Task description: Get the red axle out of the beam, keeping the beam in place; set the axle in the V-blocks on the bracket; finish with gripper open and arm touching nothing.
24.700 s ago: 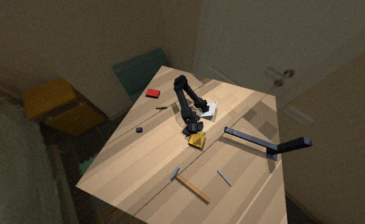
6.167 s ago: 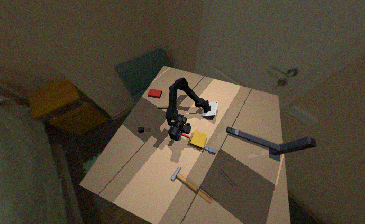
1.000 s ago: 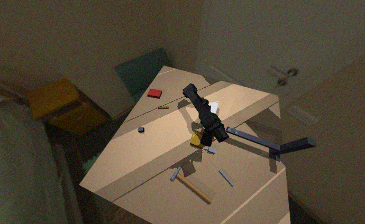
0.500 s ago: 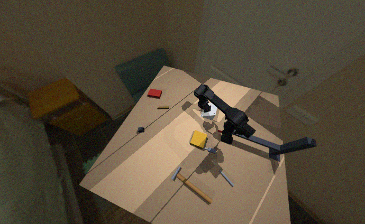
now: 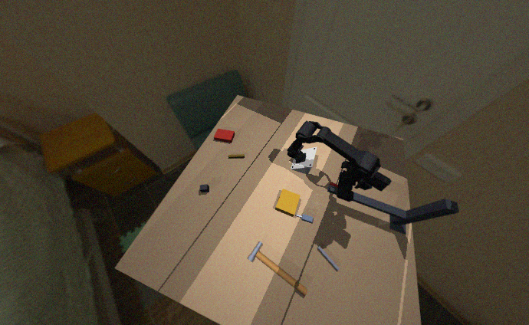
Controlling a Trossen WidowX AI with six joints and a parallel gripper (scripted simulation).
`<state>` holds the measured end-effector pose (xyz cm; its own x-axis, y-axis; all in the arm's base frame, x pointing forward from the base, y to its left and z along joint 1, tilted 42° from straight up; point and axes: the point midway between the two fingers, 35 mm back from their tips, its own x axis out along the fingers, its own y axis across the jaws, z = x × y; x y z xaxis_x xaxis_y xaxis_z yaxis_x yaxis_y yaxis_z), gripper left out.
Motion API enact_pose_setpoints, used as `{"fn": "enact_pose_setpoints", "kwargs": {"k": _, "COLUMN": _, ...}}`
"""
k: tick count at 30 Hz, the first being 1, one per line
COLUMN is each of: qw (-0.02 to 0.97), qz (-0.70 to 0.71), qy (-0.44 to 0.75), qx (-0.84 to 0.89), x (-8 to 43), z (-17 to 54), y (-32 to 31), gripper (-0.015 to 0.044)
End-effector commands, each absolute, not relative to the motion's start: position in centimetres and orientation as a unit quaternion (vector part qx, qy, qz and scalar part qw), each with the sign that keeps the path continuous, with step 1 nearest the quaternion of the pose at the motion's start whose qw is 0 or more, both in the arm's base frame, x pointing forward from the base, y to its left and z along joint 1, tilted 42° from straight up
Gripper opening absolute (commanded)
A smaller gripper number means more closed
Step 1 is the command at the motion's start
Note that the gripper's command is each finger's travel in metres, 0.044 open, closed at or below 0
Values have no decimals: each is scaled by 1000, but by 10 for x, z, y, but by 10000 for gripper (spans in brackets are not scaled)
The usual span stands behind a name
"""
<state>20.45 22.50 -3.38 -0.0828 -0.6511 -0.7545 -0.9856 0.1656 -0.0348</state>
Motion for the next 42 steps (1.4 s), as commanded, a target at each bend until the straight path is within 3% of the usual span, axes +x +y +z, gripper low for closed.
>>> {"fn": "enact_pose_setpoints", "kwargs": {"k": 1, "qw": 333, "qz": 254, "qy": 692, "qx": -588, "x": 206, "z": -35, "y": 227, "gripper": 0}}
{"fn": "enact_pose_setpoints", "kwargs": {"k": 19, "qw": 334, "qz": 252, "qy": 692, "qx": -588, "x": 204, "z": -49, "y": 215, "gripper": 0}}
{"fn": "enact_pose_setpoints", "kwargs": {"k": 36, "qw": 336, "qz": 253, "qy": 692, "qx": -587, "x": 205, "z": -46, "y": 220, "gripper": 440}}
{"fn": "enact_pose_setpoints", "kwargs": {"k": 42, "qw": 334, "qz": 253, "qy": 692, "qx": -588, "x": 206, "z": -36, "y": 228, "gripper": 440}}
